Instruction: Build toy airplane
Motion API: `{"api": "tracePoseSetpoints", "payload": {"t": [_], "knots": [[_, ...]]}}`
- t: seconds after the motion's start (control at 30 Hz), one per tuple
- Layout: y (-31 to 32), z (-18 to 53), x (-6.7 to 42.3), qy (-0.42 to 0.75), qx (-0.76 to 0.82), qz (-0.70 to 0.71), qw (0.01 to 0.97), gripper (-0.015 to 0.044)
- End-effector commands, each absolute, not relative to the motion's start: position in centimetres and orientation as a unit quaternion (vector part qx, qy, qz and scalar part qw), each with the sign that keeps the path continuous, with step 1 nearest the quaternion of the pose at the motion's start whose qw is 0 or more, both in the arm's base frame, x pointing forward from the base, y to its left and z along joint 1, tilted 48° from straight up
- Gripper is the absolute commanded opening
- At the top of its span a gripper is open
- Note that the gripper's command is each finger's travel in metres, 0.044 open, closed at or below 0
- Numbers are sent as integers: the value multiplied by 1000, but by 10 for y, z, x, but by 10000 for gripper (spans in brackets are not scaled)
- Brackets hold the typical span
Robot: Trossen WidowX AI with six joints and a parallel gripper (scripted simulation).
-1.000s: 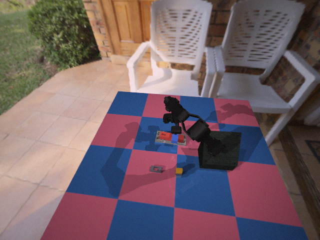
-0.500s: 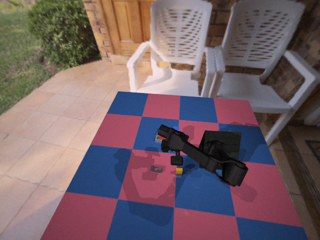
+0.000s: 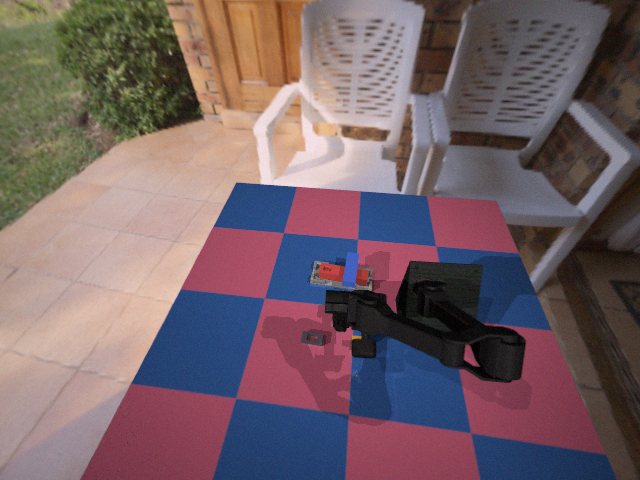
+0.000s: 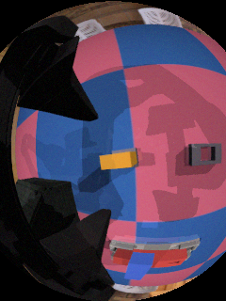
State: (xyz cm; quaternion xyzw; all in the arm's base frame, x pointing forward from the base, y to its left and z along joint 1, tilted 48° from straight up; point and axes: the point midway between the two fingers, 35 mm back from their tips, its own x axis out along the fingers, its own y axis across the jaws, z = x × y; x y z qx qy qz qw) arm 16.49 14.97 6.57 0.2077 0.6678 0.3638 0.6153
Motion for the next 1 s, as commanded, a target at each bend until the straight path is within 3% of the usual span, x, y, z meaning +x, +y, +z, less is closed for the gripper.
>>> {"api": "tracePoseSetpoints", "payload": {"t": [0.0,0.97], "knots": [[155,61,164,665,215,362,617,440],[192,27,158,665,214,362,617,440]]}}
